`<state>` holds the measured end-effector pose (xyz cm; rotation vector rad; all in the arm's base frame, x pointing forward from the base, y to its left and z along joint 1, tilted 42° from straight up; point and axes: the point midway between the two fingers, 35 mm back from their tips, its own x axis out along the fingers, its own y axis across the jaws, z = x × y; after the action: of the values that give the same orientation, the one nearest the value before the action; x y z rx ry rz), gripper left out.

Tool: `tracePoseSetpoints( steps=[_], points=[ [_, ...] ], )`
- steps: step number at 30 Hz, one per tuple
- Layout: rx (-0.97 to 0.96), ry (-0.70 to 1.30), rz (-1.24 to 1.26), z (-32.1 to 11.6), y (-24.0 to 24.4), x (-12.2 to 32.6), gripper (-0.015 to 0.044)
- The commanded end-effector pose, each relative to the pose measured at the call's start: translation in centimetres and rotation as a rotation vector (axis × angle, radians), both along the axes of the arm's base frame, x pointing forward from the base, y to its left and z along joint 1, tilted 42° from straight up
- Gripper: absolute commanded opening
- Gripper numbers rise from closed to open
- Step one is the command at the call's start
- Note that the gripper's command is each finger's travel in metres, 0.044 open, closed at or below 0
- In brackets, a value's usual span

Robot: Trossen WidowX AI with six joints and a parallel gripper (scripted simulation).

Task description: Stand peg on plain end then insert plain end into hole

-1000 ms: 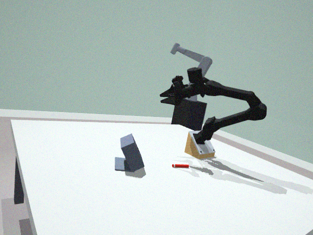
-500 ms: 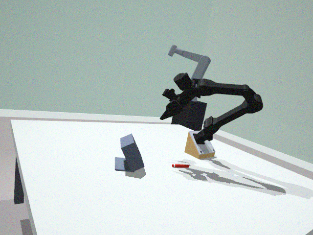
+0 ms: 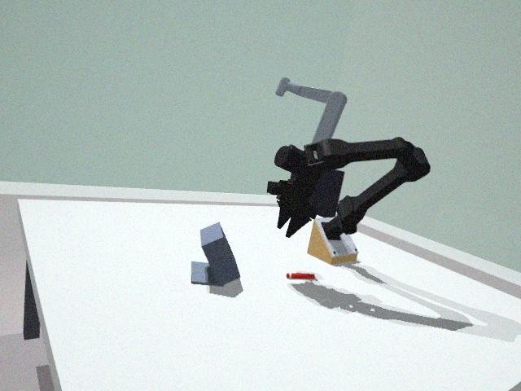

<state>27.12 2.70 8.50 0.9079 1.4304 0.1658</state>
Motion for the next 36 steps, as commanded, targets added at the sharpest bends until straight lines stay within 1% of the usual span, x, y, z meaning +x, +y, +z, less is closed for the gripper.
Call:
tracePoseSetpoints(
  steps=[1, 7, 15, 36],
  points=[
    [0.025, 0.03, 0.111, 0.2, 2.1, -0.4, 0.044],
    [0.06, 0.089, 0.269, 0.3, 5.2, -1.5, 0.044],
    [0.06, 0.09, 0.277, 0.1, 5.5, -1.6, 0.044],
    [0.057, 0.089, 0.279, -2.5, 7.8, -1.6, 0.044]
  ],
)
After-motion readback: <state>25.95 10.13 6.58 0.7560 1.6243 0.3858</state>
